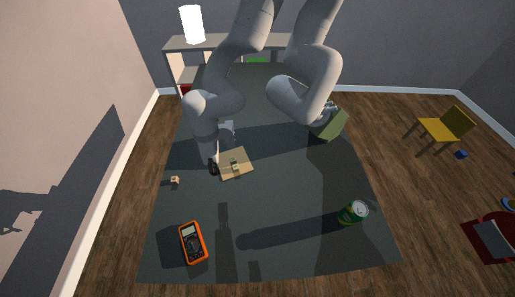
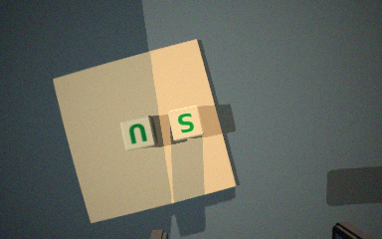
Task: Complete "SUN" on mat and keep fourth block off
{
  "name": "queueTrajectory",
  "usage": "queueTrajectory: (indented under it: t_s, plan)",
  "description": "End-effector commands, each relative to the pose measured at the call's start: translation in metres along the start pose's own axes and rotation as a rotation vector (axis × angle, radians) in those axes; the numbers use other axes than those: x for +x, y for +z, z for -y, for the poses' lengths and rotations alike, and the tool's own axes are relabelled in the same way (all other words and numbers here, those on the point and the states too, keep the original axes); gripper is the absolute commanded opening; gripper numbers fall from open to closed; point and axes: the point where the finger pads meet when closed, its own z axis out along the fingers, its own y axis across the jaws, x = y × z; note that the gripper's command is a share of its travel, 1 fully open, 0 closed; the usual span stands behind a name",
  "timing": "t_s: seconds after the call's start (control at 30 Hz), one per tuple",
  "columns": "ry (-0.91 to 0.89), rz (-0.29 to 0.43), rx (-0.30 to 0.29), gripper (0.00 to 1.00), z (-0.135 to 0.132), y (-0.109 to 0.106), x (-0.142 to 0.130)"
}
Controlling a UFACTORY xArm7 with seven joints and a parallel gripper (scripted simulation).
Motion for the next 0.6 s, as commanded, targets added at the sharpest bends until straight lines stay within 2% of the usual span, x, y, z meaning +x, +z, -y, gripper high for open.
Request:
queueTrajectory:
  t_s: [0.0,0.43,0.57]
  plan:
    - [0.0,0.003,-0.001,1.0,-0.0002,-0.0008,-0.0013]
    - [0.0,0.003,-0.001,1.0,0.0003,-0.0008,-0.0014]
    - [0.0,0.003,0.0,1.0,0.0081,-0.0009,-0.0034]
